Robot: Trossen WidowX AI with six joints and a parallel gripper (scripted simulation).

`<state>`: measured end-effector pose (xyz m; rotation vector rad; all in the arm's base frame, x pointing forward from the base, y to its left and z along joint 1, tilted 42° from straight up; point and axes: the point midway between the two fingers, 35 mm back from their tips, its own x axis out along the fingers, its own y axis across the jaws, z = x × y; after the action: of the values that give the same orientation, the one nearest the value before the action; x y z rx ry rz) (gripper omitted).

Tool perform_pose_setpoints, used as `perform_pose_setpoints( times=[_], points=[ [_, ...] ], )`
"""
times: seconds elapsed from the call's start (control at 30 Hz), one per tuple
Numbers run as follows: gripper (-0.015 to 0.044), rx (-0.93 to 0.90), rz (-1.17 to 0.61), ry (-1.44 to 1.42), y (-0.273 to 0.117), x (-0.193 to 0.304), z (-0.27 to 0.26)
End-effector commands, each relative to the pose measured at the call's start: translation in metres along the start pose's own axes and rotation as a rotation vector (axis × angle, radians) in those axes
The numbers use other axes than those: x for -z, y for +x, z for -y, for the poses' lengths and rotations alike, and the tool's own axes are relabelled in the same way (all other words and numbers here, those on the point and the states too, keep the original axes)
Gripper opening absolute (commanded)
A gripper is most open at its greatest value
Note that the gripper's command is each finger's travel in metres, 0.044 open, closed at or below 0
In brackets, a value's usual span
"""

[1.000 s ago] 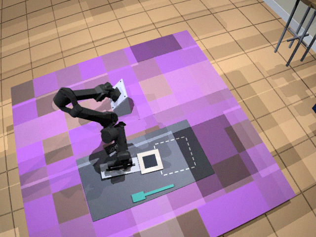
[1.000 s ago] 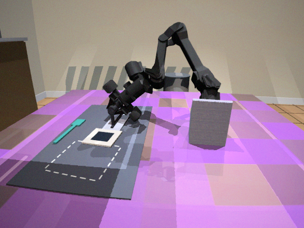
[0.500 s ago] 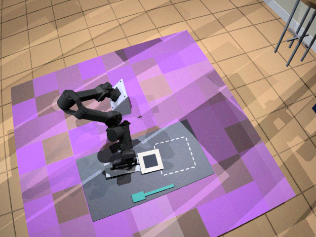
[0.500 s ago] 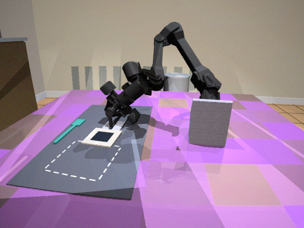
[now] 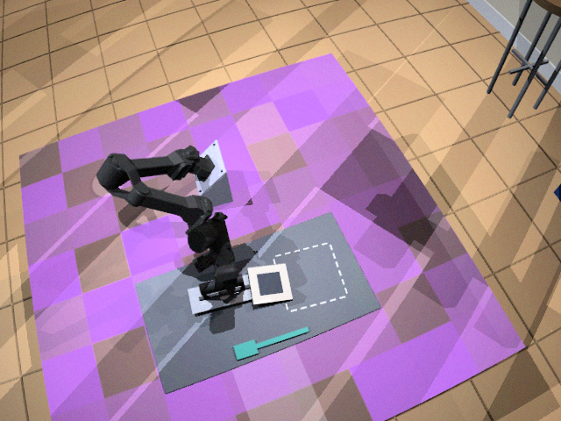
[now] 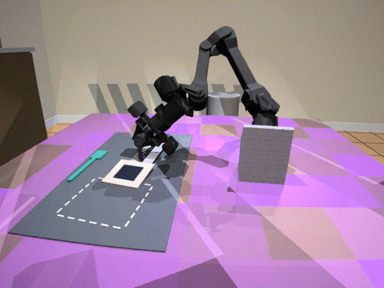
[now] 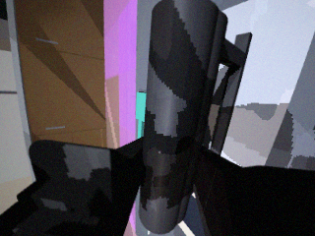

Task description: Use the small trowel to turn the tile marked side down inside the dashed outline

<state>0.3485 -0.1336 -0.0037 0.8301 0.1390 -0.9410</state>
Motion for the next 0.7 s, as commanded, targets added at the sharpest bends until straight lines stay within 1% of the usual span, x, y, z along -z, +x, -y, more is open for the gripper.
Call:
perform_pose_setpoints(
  times=[0.0,0.67],
  points=[
    [0.0000,-0.024,-0.016,0.023,-0.006,0.002,-0.011],
    [0.0000,-0.024,-0.017,0.025,-0.026,0.021,-0.035]
  ],
)
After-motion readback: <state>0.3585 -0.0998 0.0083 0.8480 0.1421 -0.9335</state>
